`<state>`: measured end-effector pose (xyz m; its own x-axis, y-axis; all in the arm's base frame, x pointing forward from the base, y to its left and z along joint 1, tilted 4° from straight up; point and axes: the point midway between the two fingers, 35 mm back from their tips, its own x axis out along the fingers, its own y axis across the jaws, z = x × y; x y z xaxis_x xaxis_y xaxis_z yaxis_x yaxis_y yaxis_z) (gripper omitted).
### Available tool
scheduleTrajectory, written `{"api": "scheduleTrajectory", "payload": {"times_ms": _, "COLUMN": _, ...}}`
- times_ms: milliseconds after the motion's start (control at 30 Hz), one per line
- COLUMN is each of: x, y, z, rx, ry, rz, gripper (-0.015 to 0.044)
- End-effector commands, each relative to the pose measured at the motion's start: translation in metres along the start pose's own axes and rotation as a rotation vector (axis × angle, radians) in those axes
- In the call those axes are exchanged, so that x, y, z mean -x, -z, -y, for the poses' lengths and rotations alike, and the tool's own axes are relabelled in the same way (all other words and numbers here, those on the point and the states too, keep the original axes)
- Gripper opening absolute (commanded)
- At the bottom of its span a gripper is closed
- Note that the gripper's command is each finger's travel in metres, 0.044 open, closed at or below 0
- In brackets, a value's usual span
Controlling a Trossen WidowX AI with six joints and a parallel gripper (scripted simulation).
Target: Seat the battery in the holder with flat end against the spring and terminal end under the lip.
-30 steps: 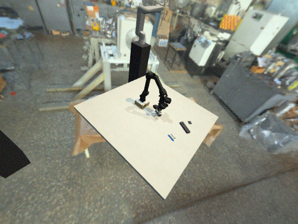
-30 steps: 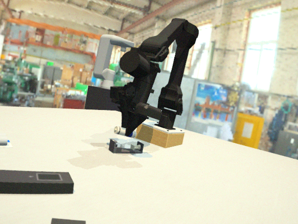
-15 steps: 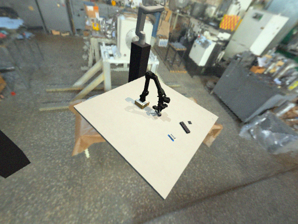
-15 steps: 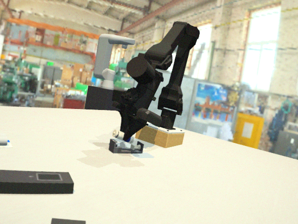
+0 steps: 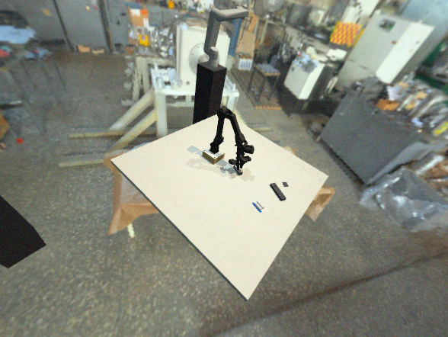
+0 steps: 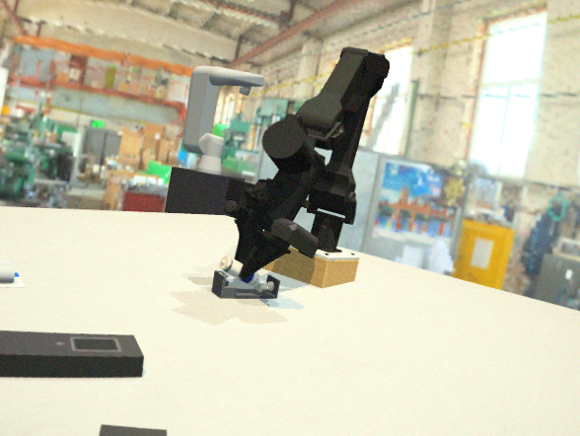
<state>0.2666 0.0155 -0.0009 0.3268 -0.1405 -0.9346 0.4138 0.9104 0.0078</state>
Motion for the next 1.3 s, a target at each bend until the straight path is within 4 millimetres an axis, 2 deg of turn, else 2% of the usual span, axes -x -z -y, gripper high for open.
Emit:
{"api": "scheduleTrajectory", "payload": {"times_ms": 0, "x": -0.001, "y": 0.001, "z": 0.0, "rx": -0.004, "ry": 0.001, "rz": 0.031, "gripper": 0.0069}}
{"api": "scheduleTrajectory", "payload": {"times_ms": 433, "x": -0.003, "y": 0.007, "z": 0.0, "rx": -0.013, "ry": 0.005, "rz": 0.122, "gripper": 0.0069}}
{"api": "scheduleTrajectory", "payload": {"times_ms": 1267, "x": 0.002, "y": 0.029, "z": 0.0, "rx": -0.014, "ry": 0.007, "rz": 0.119, "gripper": 0.0069}}
